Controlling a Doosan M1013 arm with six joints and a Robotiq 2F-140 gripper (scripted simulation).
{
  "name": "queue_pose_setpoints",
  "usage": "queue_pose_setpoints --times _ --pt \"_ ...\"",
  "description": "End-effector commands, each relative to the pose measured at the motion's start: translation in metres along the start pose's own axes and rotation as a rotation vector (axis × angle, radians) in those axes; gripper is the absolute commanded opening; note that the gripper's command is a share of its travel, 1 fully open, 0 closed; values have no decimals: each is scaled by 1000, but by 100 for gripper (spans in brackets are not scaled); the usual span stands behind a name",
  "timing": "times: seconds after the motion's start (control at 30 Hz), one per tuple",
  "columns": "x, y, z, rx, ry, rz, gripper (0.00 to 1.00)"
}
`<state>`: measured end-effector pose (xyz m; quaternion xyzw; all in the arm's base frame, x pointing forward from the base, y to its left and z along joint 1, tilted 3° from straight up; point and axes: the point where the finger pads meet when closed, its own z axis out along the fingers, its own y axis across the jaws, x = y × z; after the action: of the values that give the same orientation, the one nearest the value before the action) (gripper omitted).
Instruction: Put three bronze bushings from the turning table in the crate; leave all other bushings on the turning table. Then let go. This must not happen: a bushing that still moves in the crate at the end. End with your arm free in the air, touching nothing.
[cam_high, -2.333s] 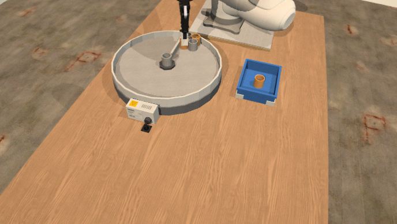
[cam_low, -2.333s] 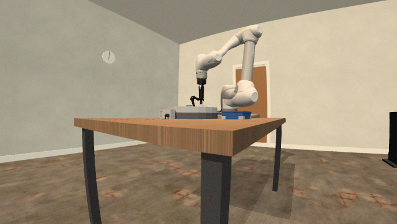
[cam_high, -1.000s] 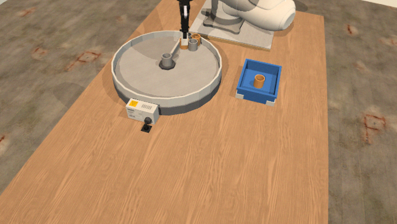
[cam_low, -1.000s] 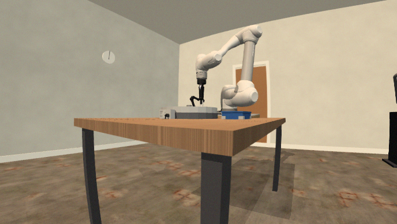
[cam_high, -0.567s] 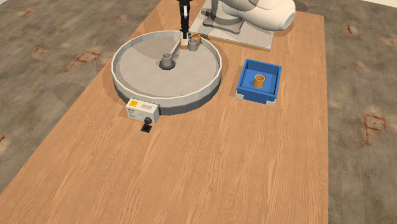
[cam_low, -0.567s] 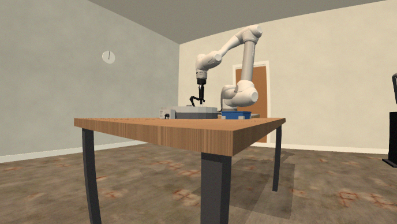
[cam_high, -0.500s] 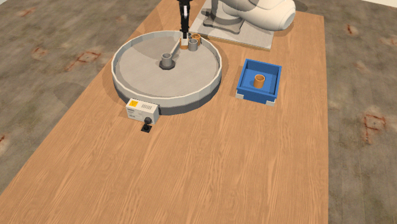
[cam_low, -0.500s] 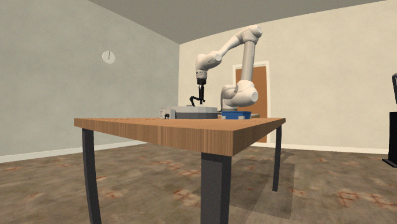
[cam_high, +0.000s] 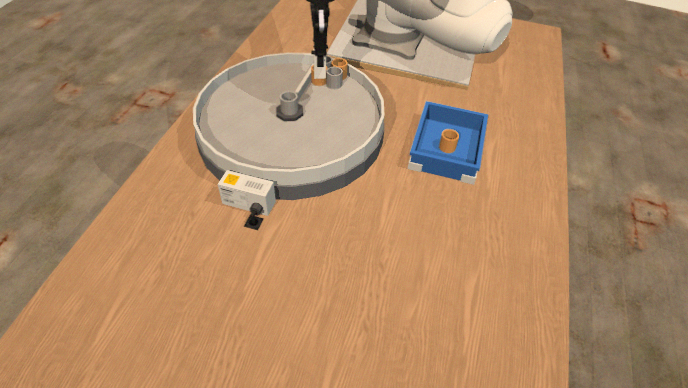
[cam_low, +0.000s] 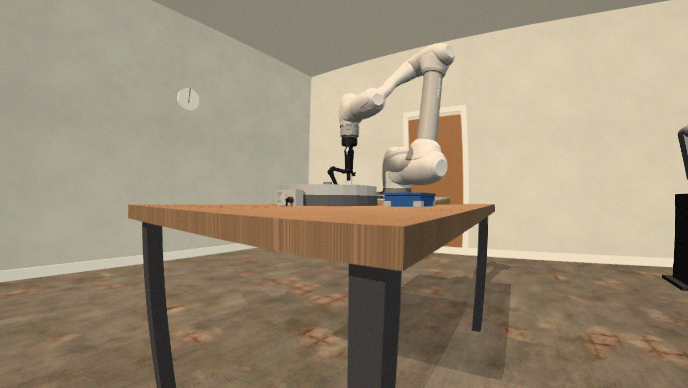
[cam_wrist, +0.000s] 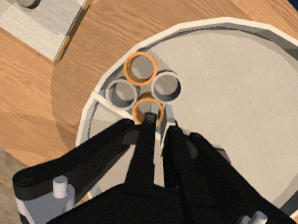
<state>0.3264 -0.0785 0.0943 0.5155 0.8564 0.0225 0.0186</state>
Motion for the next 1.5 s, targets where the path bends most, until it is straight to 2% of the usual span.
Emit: queue_pose_setpoints --times 0.0,0.3,0.77,1.0,1.47 --pt "0 0 0 0 0 0 0" --pt "0 0 -9 0 0 0 0" --pt "-1 0 -68 0 0 0 0" --pt "-1 0 -76 0 0 0 0" --pt "-1 0 -76 0 0 0 0"
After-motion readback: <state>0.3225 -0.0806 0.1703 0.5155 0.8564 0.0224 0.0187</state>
